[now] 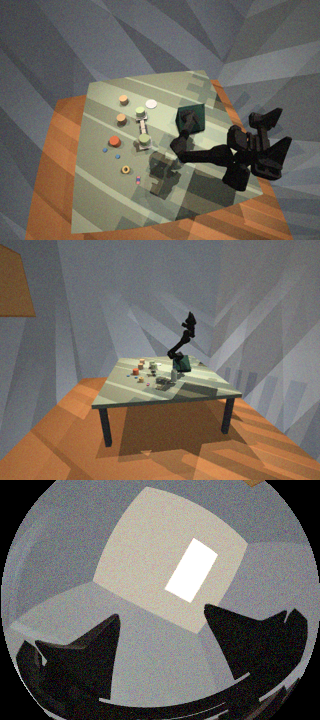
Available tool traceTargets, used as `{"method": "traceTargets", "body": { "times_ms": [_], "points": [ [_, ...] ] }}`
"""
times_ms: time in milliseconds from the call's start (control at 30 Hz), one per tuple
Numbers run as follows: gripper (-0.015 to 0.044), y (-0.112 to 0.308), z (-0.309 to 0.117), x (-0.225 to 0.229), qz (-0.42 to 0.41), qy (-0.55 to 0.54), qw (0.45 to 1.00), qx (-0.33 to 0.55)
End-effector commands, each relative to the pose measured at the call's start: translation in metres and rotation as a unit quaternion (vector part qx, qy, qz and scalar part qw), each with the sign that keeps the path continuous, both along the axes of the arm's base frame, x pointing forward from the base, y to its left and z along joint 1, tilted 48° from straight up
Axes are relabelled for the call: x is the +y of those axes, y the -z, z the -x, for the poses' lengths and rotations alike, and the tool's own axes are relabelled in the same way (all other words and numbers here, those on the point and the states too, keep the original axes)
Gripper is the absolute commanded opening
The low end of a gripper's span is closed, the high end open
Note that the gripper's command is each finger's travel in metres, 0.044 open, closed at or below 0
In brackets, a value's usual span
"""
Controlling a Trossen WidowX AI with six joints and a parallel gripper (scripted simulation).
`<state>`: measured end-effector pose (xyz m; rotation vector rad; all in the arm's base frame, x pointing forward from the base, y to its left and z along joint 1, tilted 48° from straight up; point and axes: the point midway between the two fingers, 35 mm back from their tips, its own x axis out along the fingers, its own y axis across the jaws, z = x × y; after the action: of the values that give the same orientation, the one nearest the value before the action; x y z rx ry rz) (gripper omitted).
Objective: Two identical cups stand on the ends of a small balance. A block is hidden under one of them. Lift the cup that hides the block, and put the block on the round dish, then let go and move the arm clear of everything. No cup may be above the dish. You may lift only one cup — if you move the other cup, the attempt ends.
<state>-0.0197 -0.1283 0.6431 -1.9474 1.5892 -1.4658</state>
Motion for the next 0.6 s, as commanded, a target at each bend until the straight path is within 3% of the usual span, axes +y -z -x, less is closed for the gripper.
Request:
{"method": "traceTargets", "body": {
  "times_ms": [0, 567],
  "points": [
    [0.0426, 0.0, 0.0, 0.0, 0.0, -0.001, 1.0, -0.001],
    [0.044, 0.045, 0.041, -0.047, -0.066, -0.118, 0.982, -0.132]
  ]
}}
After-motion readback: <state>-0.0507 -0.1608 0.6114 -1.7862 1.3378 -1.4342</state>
